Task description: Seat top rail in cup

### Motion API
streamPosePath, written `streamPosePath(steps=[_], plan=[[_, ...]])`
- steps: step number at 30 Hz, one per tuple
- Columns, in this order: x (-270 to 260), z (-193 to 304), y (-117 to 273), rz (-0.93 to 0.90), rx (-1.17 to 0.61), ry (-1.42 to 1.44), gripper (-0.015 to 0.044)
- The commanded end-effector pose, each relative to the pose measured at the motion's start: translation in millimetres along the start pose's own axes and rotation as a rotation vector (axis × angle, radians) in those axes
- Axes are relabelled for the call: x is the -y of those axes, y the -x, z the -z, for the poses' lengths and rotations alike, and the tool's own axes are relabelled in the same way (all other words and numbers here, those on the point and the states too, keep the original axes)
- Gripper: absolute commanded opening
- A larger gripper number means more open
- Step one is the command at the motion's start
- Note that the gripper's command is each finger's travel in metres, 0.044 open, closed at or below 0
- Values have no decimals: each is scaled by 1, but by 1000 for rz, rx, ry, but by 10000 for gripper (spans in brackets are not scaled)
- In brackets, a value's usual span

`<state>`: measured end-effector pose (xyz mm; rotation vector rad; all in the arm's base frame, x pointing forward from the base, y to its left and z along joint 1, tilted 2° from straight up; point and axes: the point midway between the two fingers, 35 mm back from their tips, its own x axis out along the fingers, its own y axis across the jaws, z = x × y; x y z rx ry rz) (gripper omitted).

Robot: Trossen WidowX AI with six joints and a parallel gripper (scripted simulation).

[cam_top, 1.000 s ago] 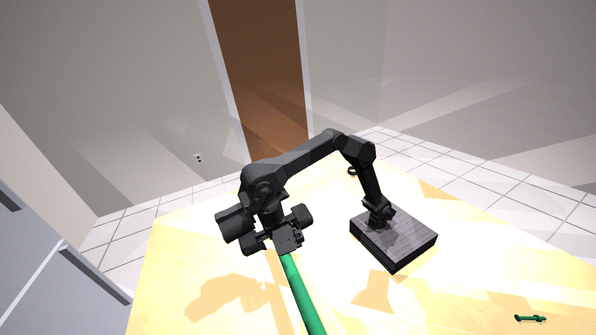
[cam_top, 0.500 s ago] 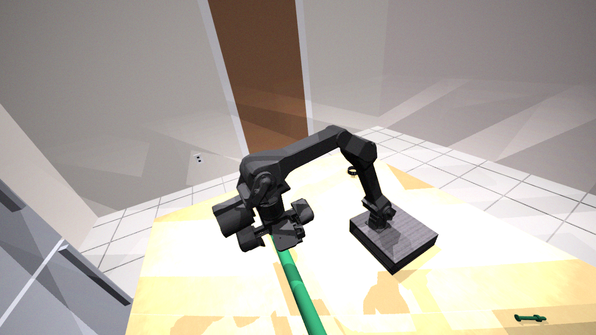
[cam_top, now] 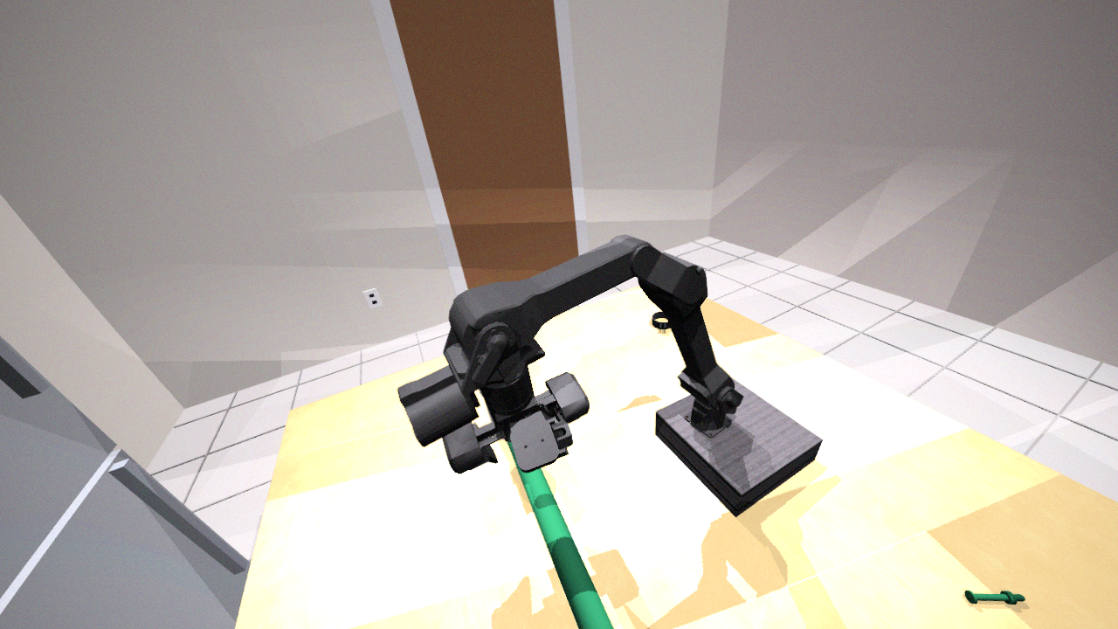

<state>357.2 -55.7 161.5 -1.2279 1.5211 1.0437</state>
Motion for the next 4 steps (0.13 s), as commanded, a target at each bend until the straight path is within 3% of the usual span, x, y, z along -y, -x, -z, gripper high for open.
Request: streamPosePath(steps=[1, 4], plan=[[0, 0, 0, 0, 4, -4, 440], [0, 0, 0, 0, 4, -4, 440]])
